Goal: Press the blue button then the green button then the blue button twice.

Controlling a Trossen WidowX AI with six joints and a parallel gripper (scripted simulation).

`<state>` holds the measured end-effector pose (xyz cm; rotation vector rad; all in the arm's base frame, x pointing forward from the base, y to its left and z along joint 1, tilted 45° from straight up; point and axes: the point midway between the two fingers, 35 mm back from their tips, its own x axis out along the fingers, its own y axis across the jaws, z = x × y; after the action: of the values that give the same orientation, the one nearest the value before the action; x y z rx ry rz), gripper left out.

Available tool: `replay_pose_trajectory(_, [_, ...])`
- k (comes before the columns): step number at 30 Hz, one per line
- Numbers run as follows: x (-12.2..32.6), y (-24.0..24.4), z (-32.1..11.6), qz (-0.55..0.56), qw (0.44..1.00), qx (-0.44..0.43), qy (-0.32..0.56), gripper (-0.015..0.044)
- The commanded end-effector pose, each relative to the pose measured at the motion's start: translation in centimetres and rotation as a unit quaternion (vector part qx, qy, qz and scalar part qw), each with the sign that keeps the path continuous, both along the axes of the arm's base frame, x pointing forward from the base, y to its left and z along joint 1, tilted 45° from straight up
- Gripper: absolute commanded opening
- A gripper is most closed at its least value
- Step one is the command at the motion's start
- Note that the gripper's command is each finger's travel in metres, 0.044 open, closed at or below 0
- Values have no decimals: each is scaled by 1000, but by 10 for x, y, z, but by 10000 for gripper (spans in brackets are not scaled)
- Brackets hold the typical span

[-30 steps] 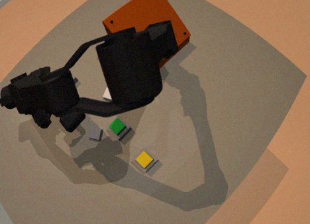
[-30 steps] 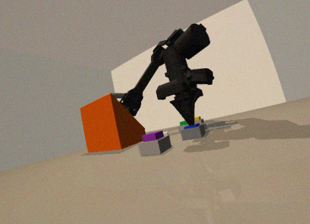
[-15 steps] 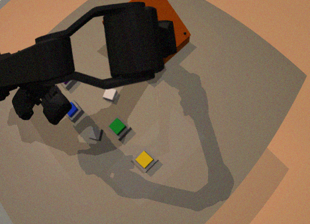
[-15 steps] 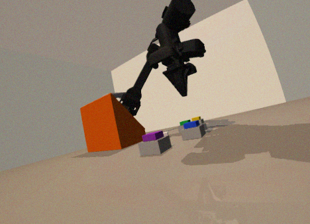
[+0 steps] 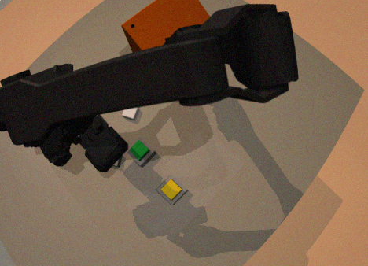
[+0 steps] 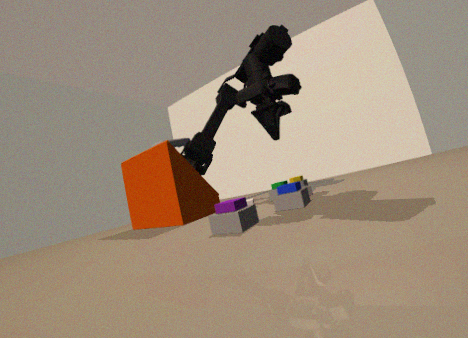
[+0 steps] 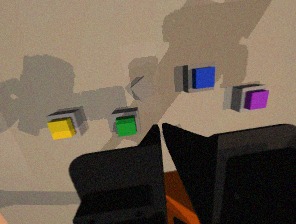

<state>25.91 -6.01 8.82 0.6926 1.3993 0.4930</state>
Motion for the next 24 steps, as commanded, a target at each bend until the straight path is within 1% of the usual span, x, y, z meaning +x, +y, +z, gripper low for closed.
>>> replay_pose_trajectory(1, [-25,37,24,-1,1000,7,5,20])
replay_pose_trajectory(8, [-30,43,28,0,1000,7,5,20])
replay_pose_trajectory(10, [-27,50,20,-1,1000,7,5,20])
replay_pose_trajectory(14, [-22,84,-14,0,1000,8,4,20])
replay_pose_trajectory(24, [-21,90,-19,0,1000,8,4,20])
